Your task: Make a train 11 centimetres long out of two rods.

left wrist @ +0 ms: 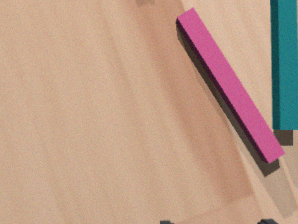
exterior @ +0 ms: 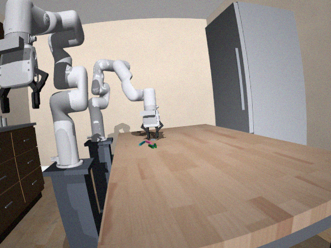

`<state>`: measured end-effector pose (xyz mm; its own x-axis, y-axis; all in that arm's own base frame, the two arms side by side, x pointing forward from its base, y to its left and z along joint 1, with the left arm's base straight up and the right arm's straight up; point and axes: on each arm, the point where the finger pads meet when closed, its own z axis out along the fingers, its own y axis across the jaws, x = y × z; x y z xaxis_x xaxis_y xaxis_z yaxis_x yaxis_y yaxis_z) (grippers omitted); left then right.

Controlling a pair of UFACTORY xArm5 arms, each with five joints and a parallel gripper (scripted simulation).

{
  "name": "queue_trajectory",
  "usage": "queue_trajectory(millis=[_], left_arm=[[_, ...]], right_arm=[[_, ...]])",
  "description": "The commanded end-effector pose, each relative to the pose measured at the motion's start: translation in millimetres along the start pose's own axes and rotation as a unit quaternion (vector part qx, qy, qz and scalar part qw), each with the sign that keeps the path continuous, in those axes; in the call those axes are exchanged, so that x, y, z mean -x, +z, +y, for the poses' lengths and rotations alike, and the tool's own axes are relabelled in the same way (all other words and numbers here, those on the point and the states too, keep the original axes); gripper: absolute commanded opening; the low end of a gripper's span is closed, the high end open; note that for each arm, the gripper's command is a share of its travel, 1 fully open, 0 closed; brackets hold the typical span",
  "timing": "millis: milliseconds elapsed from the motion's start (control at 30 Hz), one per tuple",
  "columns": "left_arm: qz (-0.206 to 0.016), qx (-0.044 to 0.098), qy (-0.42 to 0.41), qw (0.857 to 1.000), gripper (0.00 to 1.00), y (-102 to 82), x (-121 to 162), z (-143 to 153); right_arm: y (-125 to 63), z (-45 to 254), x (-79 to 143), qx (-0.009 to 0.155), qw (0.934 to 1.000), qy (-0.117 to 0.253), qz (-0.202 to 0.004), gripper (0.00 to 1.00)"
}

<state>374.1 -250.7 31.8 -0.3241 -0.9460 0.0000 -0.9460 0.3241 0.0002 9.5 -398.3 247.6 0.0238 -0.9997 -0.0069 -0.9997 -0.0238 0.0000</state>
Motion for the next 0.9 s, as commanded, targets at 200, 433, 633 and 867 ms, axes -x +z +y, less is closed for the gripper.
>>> queue_trajectory(millis=[200, 433, 633, 867], left_arm=[[0.001, -0.003, 0.0, 1.0, 0.48, 4.4, -0.5, -1.8], [0.001, -0.003, 0.0, 1.0, 0.48, 5.9, -0.5, -1.8], [0.001, -0.003, 0.0, 1.0, 0.48, 5.9, -0.5, -1.8], [0.001, -0.003, 0.0, 1.0, 0.48, 5.9, -0.5, -1.8]], right_arm=[[-2.4, 0.0, -1.6, 0.0, 1.0, 0.0, 0.003, 1.0], [-2.4, 0.0, -1.6, 0.0, 1.0, 0.0, 0.003, 1.0], [-2.4, 0.0, -1.6, 0.0, 1.0, 0.0, 0.003, 1.0], [-2.4, 0.0, -1.6, 0.0, 1.0, 0.0, 0.003, 1.0]])
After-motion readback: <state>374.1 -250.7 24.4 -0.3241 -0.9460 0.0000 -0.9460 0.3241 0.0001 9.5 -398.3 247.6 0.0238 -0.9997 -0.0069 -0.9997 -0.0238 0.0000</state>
